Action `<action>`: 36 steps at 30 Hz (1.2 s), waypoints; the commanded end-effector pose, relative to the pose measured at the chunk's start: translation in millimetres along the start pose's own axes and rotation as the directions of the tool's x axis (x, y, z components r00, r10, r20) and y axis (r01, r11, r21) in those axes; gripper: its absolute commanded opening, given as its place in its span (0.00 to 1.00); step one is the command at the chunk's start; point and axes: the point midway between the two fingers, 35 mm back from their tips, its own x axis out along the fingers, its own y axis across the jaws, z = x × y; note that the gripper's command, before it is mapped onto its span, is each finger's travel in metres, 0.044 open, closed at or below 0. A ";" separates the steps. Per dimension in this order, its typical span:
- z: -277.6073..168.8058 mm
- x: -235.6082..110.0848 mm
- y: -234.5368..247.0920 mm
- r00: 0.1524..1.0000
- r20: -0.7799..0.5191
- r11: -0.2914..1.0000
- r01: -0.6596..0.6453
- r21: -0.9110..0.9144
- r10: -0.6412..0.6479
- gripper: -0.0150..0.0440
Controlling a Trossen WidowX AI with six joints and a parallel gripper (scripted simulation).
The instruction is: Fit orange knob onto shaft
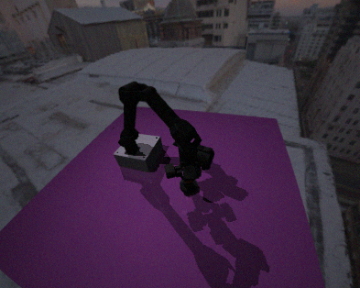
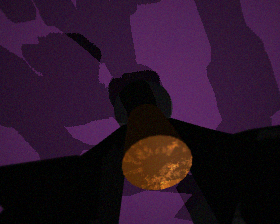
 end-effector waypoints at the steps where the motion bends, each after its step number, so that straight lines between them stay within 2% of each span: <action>1: 0.1 0.3 -0.7 1.000 0.002 0.999 0.003 0.034 -0.003 0.25; 21: 0.2 1.8 -0.3 1.000 0.002 0.996 0.003 -0.091 -0.003 0.25; 36: 0.0 2.1 -0.7 1.000 0.002 1.000 0.003 -0.011 -0.003 0.25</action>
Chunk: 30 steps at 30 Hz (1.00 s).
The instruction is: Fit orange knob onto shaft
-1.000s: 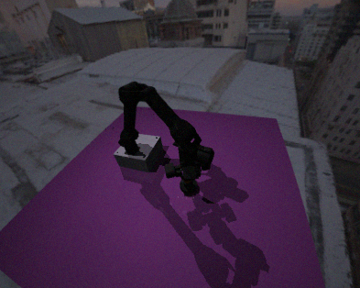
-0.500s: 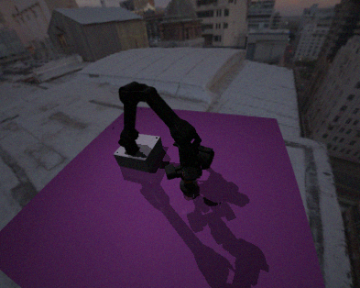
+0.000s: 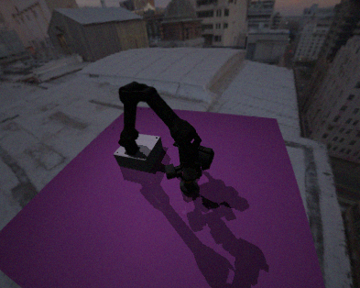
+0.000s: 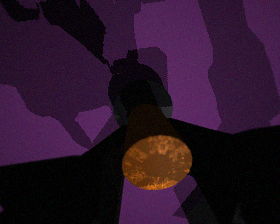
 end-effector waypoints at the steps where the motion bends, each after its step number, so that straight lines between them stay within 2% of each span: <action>1: 0.3 0.9 -0.5 1.000 0.002 1.000 0.002 0.027 -0.003 0.25; 7: 0.7 1.1 -0.2 1.000 0.002 0.998 0.002 0.067 -0.002 0.25; 27: 0.5 1.6 -0.3 1.000 0.002 0.998 0.003 -0.066 -0.002 0.25; 30: 0.4 1.7 -0.4 1.000 0.002 0.999 0.003 -0.043 -0.003 0.25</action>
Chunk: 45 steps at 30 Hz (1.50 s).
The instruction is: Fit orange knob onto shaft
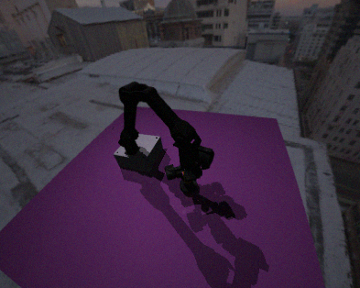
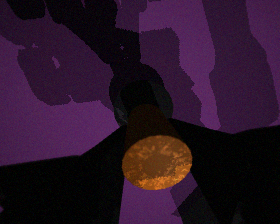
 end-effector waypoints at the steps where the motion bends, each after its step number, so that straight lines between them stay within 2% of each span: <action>1: -0.1 0.5 -0.6 1.000 0.001 1.000 0.003 0.011 -0.003 0.25; 15: 0.5 0.8 -0.1 1.000 0.001 0.993 0.003 0.114 -0.003 0.25; 35: 0.1 2.3 -0.6 1.000 0.001 1.000 0.003 -0.015 -0.003 0.25; 45: -0.1 3.6 -0.5 1.000 0.001 0.999 0.003 0.044 -0.003 0.25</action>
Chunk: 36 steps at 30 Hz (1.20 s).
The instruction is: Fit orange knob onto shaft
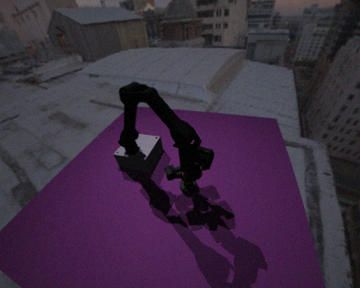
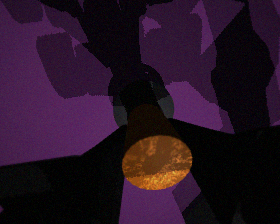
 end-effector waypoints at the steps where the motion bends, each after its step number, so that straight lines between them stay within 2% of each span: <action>1: -0.1 0.1 -0.6 1.000 0.001 1.000 0.004 0.031 -0.004 0.25; 12: -0.1 0.4 -0.9 1.000 0.001 0.996 0.004 0.086 -0.004 0.25; 29: 0.4 0.6 -0.3 1.000 0.001 1.000 0.004 -0.029 -0.004 0.25; 36: -0.2 0.7 -0.7 1.000 0.001 1.000 0.004 0.003 -0.004 0.25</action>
